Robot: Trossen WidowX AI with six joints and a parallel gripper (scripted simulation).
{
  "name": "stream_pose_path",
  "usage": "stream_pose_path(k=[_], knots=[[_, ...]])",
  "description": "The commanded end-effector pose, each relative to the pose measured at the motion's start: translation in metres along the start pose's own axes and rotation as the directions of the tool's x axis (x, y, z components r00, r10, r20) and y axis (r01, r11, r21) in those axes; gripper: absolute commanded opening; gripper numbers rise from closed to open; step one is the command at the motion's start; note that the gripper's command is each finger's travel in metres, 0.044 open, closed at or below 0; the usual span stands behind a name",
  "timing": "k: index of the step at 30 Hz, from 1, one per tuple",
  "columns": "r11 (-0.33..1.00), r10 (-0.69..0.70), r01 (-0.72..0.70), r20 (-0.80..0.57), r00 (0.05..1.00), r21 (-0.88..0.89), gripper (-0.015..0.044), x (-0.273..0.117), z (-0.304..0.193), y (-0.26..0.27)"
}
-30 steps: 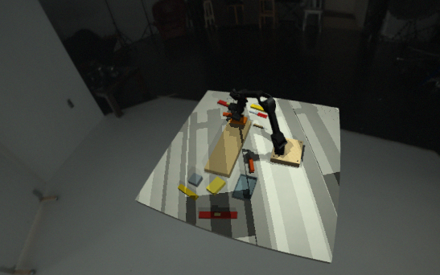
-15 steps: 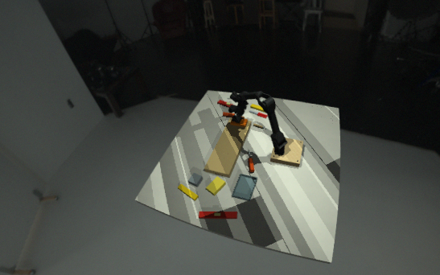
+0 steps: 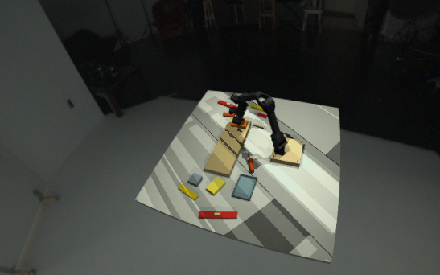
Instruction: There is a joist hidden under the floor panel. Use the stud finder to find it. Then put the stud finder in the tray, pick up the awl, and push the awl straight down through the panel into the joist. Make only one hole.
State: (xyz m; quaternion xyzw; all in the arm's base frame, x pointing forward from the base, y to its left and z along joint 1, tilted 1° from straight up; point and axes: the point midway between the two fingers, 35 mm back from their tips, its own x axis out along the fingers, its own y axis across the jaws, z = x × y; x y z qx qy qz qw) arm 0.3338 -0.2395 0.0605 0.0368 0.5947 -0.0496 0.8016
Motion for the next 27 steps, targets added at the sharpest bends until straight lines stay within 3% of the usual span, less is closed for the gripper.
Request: stream_pose_path(k=[1, 27], knots=[[1.000, -0.003, 0.003, -0.001, 1.000, 0.003, 0.0000, 0.001, -0.001, 0.001], [1.000, 0.002, -0.002, -0.001, 1.000, 0.004, 0.0000, 0.002, 0.000, 0.058]])
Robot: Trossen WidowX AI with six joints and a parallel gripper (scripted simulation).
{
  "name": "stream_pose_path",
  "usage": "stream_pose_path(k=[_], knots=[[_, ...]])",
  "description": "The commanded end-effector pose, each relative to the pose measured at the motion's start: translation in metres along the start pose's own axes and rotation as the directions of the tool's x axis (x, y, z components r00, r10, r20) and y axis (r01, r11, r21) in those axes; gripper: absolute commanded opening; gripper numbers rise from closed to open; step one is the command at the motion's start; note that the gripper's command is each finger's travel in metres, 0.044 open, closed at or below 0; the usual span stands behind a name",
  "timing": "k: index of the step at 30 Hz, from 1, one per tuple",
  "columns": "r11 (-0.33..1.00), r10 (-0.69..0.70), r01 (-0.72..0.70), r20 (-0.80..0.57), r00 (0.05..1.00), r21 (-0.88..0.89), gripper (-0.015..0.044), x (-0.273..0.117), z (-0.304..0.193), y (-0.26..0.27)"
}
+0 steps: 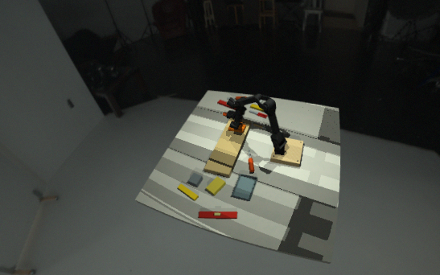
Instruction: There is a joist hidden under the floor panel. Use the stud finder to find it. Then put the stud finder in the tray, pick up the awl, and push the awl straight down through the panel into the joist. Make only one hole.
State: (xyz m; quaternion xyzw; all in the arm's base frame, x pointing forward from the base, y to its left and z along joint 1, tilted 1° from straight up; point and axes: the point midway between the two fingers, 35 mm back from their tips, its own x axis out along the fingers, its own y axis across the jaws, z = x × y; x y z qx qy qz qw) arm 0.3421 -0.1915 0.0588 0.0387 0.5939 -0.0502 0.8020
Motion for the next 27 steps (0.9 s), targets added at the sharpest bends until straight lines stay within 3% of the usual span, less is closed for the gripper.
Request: stream_pose_path(k=[1, 27], knots=[[1.000, 0.001, -0.001, -0.002, 1.000, 0.000, 0.0000, 0.000, -0.002, 0.012], [1.000, 0.006, -0.006, -0.002, 1.000, 0.002, 0.0000, 0.000, -0.001, 0.070]])
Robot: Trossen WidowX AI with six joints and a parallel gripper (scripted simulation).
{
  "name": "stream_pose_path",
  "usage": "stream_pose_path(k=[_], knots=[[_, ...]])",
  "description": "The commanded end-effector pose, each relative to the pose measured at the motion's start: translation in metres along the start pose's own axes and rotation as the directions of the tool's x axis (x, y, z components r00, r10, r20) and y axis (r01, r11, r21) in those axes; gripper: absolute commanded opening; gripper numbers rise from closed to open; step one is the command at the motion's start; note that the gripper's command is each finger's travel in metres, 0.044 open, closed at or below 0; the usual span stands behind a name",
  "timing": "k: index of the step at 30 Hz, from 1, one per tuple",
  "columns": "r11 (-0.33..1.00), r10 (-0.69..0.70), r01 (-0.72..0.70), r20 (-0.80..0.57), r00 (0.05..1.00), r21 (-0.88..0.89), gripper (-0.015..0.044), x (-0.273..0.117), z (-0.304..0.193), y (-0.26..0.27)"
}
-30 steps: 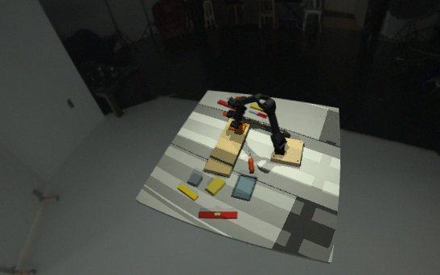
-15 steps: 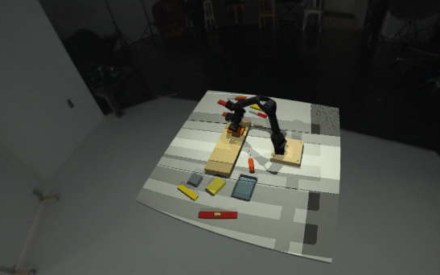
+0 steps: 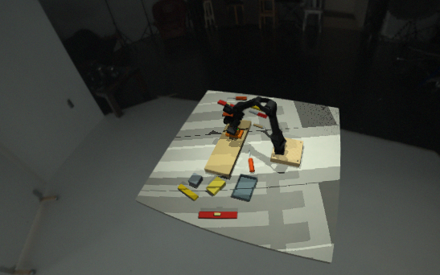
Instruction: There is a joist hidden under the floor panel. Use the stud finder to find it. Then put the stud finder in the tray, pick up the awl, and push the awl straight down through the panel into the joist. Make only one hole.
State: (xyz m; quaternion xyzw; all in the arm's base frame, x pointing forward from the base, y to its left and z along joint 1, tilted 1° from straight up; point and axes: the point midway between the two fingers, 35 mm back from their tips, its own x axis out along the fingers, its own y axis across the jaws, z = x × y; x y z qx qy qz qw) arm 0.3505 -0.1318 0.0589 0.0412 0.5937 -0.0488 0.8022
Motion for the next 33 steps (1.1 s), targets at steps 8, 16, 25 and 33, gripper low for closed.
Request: stream_pose_path(k=[8, 16, 25, 33], knots=[[1.000, 0.002, -0.002, -0.002, 1.000, 0.000, 0.0000, 0.000, -0.002, 0.027], [1.000, 0.004, -0.004, -0.002, 1.000, 0.000, 0.0000, 0.000, -0.002, 0.045], [1.000, 0.006, -0.006, -0.002, 1.000, 0.001, 0.0000, 0.000, -0.002, 0.065], [1.000, 0.008, -0.008, -0.002, 1.000, 0.001, 0.0000, 0.000, -0.002, 0.083]])
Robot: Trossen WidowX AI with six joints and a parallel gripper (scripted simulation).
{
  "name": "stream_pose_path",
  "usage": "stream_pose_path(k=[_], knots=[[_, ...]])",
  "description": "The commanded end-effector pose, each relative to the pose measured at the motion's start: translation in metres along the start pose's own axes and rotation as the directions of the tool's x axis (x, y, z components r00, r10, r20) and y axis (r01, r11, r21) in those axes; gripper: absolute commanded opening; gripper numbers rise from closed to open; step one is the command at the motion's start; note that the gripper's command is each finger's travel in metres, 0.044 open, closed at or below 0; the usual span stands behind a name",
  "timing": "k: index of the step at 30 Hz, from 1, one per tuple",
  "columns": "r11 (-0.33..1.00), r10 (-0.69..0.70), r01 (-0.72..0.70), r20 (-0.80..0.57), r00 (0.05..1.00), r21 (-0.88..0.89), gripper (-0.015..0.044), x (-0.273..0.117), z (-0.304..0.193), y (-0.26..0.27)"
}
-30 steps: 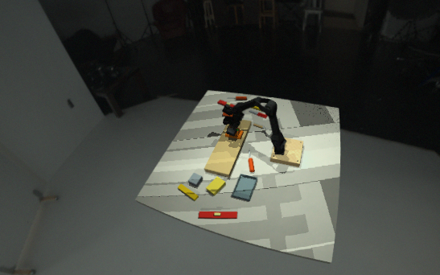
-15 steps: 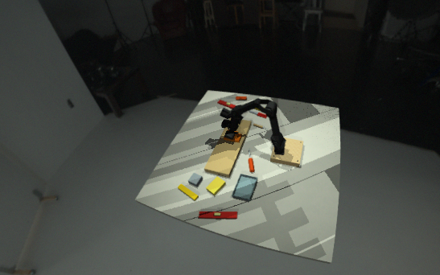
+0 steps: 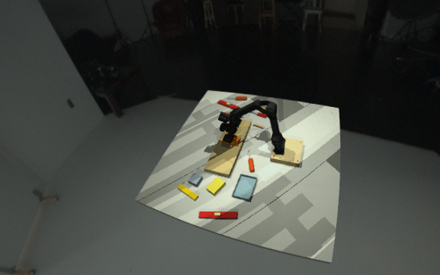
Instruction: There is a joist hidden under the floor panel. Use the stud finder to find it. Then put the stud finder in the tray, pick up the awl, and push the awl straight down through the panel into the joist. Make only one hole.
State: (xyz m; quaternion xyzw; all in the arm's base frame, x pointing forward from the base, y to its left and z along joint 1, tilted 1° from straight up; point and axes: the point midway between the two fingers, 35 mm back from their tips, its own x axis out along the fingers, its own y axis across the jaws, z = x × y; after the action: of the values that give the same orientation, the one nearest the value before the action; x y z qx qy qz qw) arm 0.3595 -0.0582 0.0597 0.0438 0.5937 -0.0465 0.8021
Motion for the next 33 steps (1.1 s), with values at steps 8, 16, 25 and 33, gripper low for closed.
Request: stream_pose_path(k=[8, 16, 25, 33], knots=[[1.000, 0.002, -0.002, -0.001, 1.000, 0.000, 0.0000, 0.000, -0.001, 0.027], [1.000, 0.004, -0.004, -0.001, 1.000, 0.001, 0.0000, 0.000, -0.001, 0.044], [1.000, 0.006, -0.006, -0.001, 1.000, 0.001, 0.0000, 0.000, -0.001, 0.064], [1.000, 0.007, -0.007, -0.001, 1.000, 0.002, 0.0000, 0.000, -0.001, 0.082]])
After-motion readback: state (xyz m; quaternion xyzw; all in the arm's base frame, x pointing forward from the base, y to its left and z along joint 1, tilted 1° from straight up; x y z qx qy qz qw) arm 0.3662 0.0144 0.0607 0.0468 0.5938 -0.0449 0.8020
